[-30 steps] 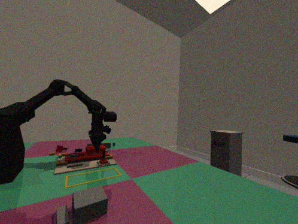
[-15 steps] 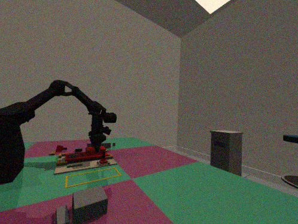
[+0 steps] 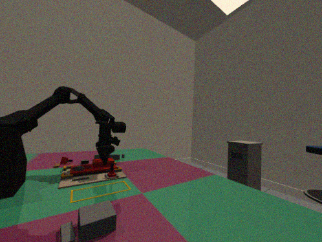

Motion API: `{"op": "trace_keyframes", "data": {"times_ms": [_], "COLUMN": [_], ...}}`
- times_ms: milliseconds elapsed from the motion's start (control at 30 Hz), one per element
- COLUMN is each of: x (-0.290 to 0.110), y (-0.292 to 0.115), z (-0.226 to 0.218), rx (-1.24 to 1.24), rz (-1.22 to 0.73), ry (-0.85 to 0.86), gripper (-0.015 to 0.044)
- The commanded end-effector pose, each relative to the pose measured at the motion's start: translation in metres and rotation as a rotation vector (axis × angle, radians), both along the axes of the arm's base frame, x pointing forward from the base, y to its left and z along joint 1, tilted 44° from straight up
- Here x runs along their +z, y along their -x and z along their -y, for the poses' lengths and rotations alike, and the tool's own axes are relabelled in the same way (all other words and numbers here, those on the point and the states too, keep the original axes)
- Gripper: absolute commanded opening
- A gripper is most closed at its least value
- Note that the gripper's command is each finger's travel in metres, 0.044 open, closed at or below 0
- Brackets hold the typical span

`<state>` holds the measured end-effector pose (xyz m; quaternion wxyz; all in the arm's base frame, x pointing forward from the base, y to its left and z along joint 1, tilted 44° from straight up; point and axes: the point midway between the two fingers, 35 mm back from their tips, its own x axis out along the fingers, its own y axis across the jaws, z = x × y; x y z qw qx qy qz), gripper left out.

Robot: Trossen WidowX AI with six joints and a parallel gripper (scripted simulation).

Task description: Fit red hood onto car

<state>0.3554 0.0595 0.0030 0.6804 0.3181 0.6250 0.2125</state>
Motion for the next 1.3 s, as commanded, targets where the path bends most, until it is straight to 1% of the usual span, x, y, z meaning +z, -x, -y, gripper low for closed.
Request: {"op": "trace_keyframes", "data": {"times_ms": [0, 133, 300, 567, 1267], "x": [0.000, 0.000, 0.006, 0.050, 0.051], "y": [0.000, 0.000, 0.000, 0.007, 0.007], "z": [0.000, 0.000, 0.007, 0.049, 0.050], "rx": [0.000, 0.000, 0.002, 0.012, 0.012], "rz": [0.000, 0.000, -0.002, -0.012, -0.013], "ry": [0.000, 0.000, 0.002, 0.000, 0.000], "gripper": [0.0341, 0.0440, 0.0440, 0.0440, 0.0440]}}
